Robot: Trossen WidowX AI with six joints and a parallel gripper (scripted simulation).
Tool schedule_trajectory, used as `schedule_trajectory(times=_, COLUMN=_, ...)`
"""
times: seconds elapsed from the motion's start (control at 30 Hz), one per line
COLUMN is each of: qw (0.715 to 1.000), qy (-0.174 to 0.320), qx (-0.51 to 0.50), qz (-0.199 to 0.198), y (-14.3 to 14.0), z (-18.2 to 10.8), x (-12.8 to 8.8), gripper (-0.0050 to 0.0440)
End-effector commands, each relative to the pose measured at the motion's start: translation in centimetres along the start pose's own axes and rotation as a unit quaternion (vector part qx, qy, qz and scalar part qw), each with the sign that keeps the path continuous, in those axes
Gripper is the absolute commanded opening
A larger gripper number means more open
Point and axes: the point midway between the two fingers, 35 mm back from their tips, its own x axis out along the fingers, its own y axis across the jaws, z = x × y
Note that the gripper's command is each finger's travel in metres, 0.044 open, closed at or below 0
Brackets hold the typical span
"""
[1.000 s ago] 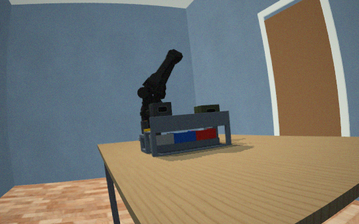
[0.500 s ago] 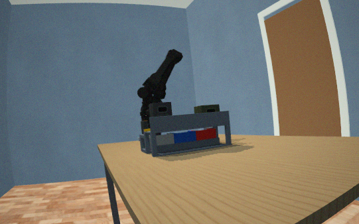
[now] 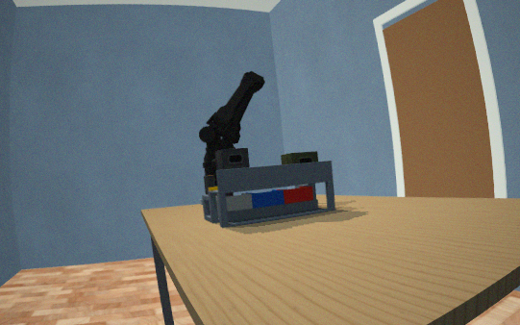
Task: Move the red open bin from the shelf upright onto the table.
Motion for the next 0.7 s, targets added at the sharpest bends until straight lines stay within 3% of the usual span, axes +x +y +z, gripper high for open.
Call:
schedule_trajectory(times=0.0, qw=1.000, qy=0.015, qx=-0.006, qz=-0.019, y=-1.15, z=-0.43, x=-1.14, gripper=0.0000)
schedule_trajectory(times=0.67, qw=1.000, qy=0.015, qx=-0.006, qz=-0.019, y=-1.15, z=-0.43, x=-1.13, gripper=0.0000)
